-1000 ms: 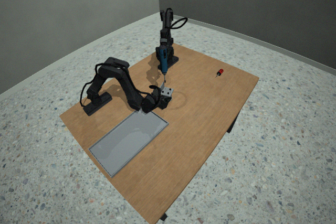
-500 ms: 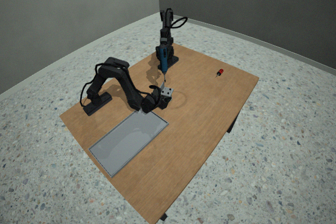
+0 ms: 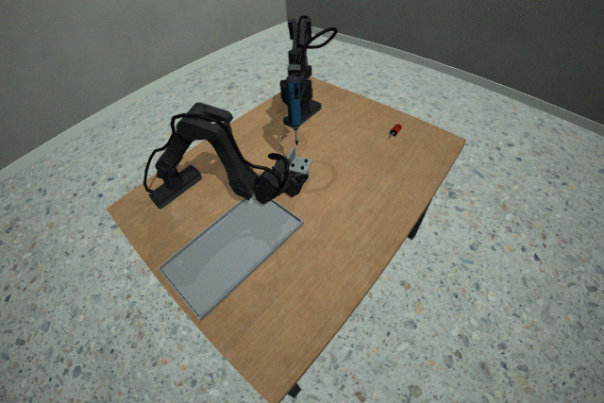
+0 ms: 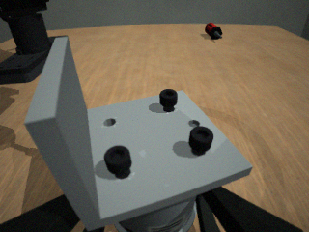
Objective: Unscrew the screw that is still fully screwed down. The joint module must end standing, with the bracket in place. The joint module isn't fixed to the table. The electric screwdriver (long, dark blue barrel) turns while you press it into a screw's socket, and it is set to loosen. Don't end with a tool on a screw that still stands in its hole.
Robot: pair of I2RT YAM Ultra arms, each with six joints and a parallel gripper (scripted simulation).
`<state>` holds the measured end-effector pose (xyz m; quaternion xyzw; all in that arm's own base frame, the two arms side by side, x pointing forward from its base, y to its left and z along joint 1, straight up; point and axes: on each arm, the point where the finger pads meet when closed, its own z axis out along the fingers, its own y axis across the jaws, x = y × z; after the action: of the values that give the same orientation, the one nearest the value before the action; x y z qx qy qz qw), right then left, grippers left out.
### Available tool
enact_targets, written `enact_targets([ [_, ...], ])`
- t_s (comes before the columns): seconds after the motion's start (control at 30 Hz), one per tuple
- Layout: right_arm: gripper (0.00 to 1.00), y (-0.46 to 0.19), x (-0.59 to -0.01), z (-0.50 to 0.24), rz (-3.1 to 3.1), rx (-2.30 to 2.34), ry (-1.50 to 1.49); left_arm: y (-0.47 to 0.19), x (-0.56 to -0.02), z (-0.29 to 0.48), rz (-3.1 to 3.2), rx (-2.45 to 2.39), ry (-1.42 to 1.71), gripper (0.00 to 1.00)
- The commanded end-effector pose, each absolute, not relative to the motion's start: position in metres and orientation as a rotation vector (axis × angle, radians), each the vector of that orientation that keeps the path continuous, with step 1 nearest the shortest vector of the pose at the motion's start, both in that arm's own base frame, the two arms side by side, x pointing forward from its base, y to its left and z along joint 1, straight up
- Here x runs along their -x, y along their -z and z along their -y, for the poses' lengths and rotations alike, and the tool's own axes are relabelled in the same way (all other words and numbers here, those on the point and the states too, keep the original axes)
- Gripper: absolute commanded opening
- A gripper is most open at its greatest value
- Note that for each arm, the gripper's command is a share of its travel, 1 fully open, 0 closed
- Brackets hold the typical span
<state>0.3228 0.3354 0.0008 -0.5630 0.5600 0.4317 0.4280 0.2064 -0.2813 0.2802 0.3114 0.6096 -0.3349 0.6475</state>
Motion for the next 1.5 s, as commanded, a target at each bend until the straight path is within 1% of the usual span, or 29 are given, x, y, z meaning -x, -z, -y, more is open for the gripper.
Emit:
enact_targets([
  [0.0, 0.59, -0.016, -0.326, -0.334, -1.367, 1.399, -1.073, -0.327, -0.200, 0.270, -1.257, -0.643, 0.797, 0.42],
  [0.1, 0.59, -0.016, -0.326, -0.334, -1.367, 1.399, -1.073, -0.318, -0.198, 0.267, -1.275, -0.651, 0.792, 0.42],
  [0.4, 0.59, -0.016, -0.326, -0.334, -1.367, 1.399, -1.073, -0.327, -0.195, 0.262, -1.257, -0.641, 0.796, 0.42],
  [0.47, 0.59, -0.016, -0.326, -0.334, -1.367, 1.399, -1.073, -0.313, -0.194, 0.260, -1.283, -0.654, 0.790, 0.42],
  [0.57, 0.59, -0.016, -0.326, -0.334, -1.367, 1.399, -1.073, -0.326, -0.191, 0.257, -1.260, -0.643, 0.796, 0.42],
  [0.8, 0.59, -0.016, -0.326, -0.334, -1.367, 1.399, -1.073, -0.319, -0.186, 0.251, -1.272, -0.651, 0.796, 0.42],
  [0.97, 0.59, -0.016, -0.326, -0.334, -1.367, 1.399, -1.073, -0.326, -0.185, 0.250, -1.258, -0.642, 0.798, 0.42],
  [1.03, 0.59, -0.016, -0.326, -0.334, -1.367, 1.399, -1.073, -0.315, -0.185, 0.249, -1.279, -0.652, 0.793, 0.42],
  [1.13, 0.59, -0.016, -0.326, -0.334, -1.367, 1.399, -1.073, -0.325, -0.182, 0.245, -1.262, -0.643, 0.796, 0.42],
  [1.47, 0.59, -0.016, -0.326, -0.334, -1.367, 1.399, -1.073, -0.325, -0.177, 0.238, -1.262, -0.643, 0.797, 0.42],
])
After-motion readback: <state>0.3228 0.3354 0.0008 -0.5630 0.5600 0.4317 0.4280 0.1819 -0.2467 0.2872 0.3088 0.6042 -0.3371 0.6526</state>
